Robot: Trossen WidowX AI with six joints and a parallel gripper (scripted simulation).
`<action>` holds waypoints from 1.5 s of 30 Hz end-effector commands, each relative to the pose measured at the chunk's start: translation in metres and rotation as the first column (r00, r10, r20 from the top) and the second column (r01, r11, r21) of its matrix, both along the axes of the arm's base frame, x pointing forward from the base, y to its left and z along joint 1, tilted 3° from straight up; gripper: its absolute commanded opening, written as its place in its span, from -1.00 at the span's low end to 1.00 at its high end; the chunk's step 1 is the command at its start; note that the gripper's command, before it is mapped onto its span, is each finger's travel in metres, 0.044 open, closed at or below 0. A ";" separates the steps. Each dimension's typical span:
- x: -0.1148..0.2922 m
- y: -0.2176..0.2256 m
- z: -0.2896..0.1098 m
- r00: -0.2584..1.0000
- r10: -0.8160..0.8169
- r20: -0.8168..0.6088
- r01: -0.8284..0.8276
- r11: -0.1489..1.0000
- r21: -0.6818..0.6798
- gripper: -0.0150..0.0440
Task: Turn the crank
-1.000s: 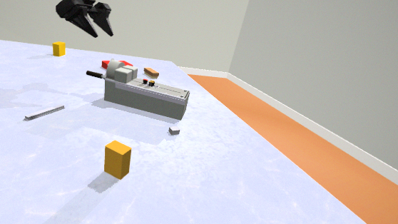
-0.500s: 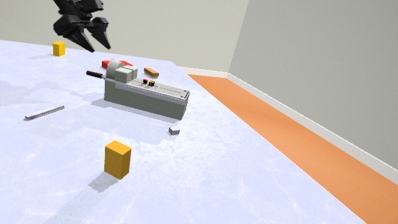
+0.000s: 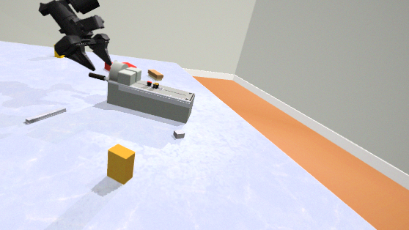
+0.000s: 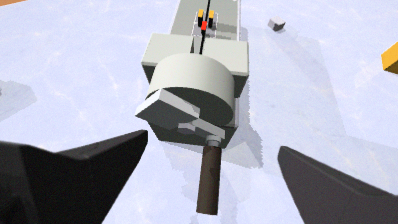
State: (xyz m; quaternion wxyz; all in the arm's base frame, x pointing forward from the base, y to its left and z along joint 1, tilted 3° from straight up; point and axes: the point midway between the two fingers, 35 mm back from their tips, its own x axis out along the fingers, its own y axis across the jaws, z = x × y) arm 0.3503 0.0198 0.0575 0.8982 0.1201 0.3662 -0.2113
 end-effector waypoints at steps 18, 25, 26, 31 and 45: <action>0.001 0.001 -0.035 1.000 -0.008 -0.002 0.008 1.000 -0.001 1.00; 0.000 0.001 -0.046 1.000 -0.008 -0.003 0.008 1.000 -0.001 1.00; 0.000 0.001 -0.047 1.000 -0.008 -0.003 0.008 1.000 -0.002 1.00; -0.001 0.002 -0.055 1.000 -0.008 -0.003 0.008 1.000 -0.002 1.00; -0.001 0.002 -0.057 1.000 -0.008 -0.003 0.008 1.000 -0.002 0.02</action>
